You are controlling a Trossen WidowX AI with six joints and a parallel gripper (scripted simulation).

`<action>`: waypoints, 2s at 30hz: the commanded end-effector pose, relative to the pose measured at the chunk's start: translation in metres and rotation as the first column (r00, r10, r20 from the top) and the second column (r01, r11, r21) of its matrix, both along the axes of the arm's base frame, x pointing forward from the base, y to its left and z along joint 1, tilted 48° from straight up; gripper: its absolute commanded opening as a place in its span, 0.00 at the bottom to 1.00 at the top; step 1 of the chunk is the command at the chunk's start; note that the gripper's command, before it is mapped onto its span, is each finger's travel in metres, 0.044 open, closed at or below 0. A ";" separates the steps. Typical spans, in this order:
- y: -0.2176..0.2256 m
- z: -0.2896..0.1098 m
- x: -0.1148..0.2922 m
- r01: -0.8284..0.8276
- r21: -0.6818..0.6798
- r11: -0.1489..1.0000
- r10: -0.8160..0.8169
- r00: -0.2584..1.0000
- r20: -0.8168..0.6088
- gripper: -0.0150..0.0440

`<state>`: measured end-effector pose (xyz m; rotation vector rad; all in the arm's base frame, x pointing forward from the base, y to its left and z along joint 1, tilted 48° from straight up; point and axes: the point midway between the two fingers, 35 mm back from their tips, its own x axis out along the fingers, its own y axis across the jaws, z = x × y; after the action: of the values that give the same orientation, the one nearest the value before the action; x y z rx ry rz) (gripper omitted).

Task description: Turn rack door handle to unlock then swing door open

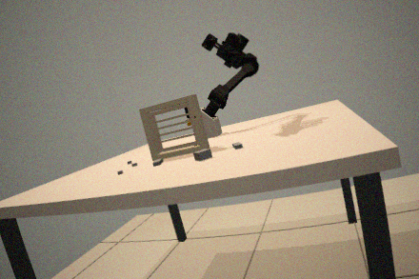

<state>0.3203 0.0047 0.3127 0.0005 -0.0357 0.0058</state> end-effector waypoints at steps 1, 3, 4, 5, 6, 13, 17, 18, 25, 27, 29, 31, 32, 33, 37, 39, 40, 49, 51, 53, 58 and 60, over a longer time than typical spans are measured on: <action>0.000 -0.001 0.001 -0.001 -0.002 1.000 0.001 1.000 -0.005 0.89; 0.000 -0.006 0.005 -0.007 -0.016 1.000 0.006 0.999 -0.042 0.80; -0.001 -0.010 0.009 -0.012 -0.026 1.000 0.010 0.998 -0.070 0.75; -0.001 -0.014 0.012 -0.018 -0.036 0.999 0.014 0.995 -0.098 0.74; -0.002 -0.019 0.015 -0.024 -0.044 0.999 0.018 0.992 -0.126 0.74; -0.005 -0.049 0.034 -0.082 -0.086 0.993 0.051 0.947 -0.316 0.74; -0.007 -0.067 0.041 -0.123 -0.092 0.988 0.074 0.905 -0.419 0.74; -0.007 -0.072 0.043 -0.134 -0.091 0.987 0.080 0.893 -0.444 0.74; -0.011 -0.102 0.049 -0.209 -0.065 0.976 0.128 0.789 -0.601 0.74; -0.013 -0.110 0.050 -0.229 -0.051 0.972 0.144 0.754 -0.641 0.74; -0.014 -0.118 0.051 -0.248 -0.033 0.968 0.161 0.717 -0.678 0.74; -0.015 -0.126 0.051 -0.267 -0.012 0.964 0.179 0.679 -0.712 0.74; -0.015 -0.129 0.051 -0.275 -0.001 0.961 0.188 0.660 -0.728 0.74; -0.016 -0.133 0.050 -0.284 0.011 0.959 0.198 0.640 -0.743 0.74; -0.018 -0.147 0.049 -0.313 0.065 0.948 0.239 0.557 -0.795 0.74; -0.019 -0.153 0.047 -0.324 0.096 0.941 0.261 0.515 -0.816 0.74; -0.019 -0.156 0.047 -0.329 0.112 0.938 0.272 0.494 -0.826 0.74; -0.022 -0.179 0.039 -0.349 0.275 0.896 0.386 0.304 -0.871 0.74; -0.023 -0.182 0.036 -0.347 0.314 0.884 0.413 0.263 -0.872 0.74; -0.023 -0.186 0.034 -0.342 0.354 0.870 0.441 0.223 -0.869 0.74; -0.025 -0.193 0.029 -0.319 0.454 0.832 0.514 0.131 -0.848 0.74; -0.025 -0.195 0.028 -0.306 0.494 0.814 0.543 0.097 -0.834 0.74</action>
<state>0.3495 -0.0197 0.1201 0.1725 1.2625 0.5903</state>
